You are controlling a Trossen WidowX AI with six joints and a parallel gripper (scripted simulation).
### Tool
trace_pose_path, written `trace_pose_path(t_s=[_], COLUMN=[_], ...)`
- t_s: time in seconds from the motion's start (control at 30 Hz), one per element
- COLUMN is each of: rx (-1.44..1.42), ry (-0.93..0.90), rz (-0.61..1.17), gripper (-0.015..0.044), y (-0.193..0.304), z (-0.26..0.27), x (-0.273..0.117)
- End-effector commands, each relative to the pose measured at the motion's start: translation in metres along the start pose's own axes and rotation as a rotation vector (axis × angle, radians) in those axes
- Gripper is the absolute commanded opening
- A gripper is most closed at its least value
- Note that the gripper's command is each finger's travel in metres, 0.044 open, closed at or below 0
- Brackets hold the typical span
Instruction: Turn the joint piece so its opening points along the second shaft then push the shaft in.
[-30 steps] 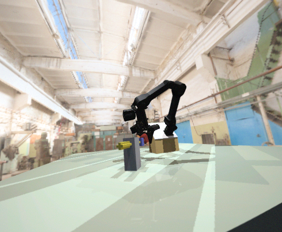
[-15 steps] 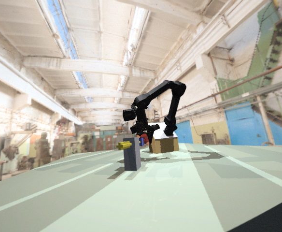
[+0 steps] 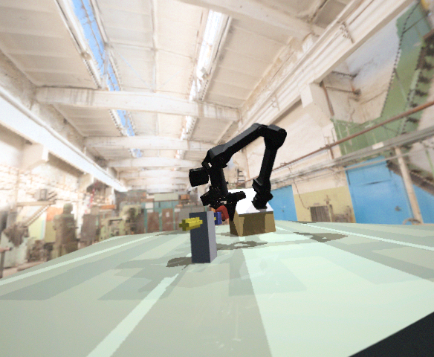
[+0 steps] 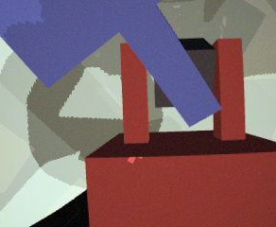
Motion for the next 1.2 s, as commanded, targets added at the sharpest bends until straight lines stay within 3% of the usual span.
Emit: trace_pose_path(t_s=[0.0,0.13,0.33,1.17], rx=[0.000,0.000,0.000,-0.295], ry=[0.000,0.000,0.000,0.048], rz=[0.000,0.000,0.000,-0.122], gripper=[0.0147,0.0147,0.0000,0.0000], y=[0.000,0.000,0.000,0.010], z=[0.000,0.000,0.000,-0.011], x=[0.000,0.000,0.000,0.006])
Point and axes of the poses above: the point midway between the two fingers, 35 mm back from their tips, its own x axis out along the fingers, its own z axis across the jaws, y = z × x, the point moved 9 cm from there along -x, back along the fingers, and after that the axes turned 1 degree about -x, right-handed, at the moved point
